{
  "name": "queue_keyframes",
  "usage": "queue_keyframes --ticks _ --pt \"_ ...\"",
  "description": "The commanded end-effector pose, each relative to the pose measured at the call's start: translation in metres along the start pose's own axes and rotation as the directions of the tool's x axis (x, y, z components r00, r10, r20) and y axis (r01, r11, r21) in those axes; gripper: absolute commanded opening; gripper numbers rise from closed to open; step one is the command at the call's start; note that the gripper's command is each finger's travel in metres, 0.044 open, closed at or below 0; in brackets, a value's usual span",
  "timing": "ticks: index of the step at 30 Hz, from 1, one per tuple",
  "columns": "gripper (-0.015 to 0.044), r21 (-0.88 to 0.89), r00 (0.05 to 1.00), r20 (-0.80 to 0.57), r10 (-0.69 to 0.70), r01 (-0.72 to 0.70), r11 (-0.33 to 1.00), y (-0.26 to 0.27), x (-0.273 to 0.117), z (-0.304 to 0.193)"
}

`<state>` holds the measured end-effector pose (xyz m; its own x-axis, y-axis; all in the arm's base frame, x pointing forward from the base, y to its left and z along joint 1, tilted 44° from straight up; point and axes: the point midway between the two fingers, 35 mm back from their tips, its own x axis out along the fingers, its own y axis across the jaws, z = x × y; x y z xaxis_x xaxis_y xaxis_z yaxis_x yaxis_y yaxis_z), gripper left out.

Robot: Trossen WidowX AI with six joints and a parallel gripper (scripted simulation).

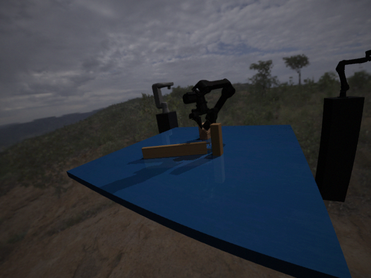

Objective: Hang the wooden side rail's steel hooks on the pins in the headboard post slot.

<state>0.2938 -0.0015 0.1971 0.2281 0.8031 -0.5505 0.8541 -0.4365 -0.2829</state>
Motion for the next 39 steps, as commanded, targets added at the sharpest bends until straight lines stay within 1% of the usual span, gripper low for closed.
queue_keyframes --ticks 1,16,17,19,22,26,28,30,37,39 --pt "0.044 -0.012 1.0 0.008 -0.004 0.004 1.0 0.0 0.0 0.0" --pt "0.044 -0.024 1.0 0.011 -0.003 0.003 1.0 0.002 0.0 0.0" --pt "0.044 -0.06 1.0 0.02 -0.002 0.003 0.998 0.006 0.0 0.002" --pt "0.044 -0.195 0.999 0.053 0.004 0.007 0.981 0.021 0.0 0.007" --pt "0.044 -0.412 0.994 0.109 0.013 0.033 0.911 0.048 0.001 0.017" --pt "0.044 -0.659 0.983 0.182 0.026 0.102 0.746 0.083 0.003 0.033" --pt "0.044 -0.747 0.976 0.215 0.032 0.143 0.649 0.098 0.004 0.041" --pt "0.044 -0.774 0.973 0.227 0.035 0.159 0.612 0.104 0.005 0.044" --pt "0.044 -0.774 0.973 0.227 0.035 0.159 0.612 0.104 0.005 0.044" --pt "0.044 -0.775 0.973 0.227 0.035 0.158 0.612 0.104 0.011 0.045"
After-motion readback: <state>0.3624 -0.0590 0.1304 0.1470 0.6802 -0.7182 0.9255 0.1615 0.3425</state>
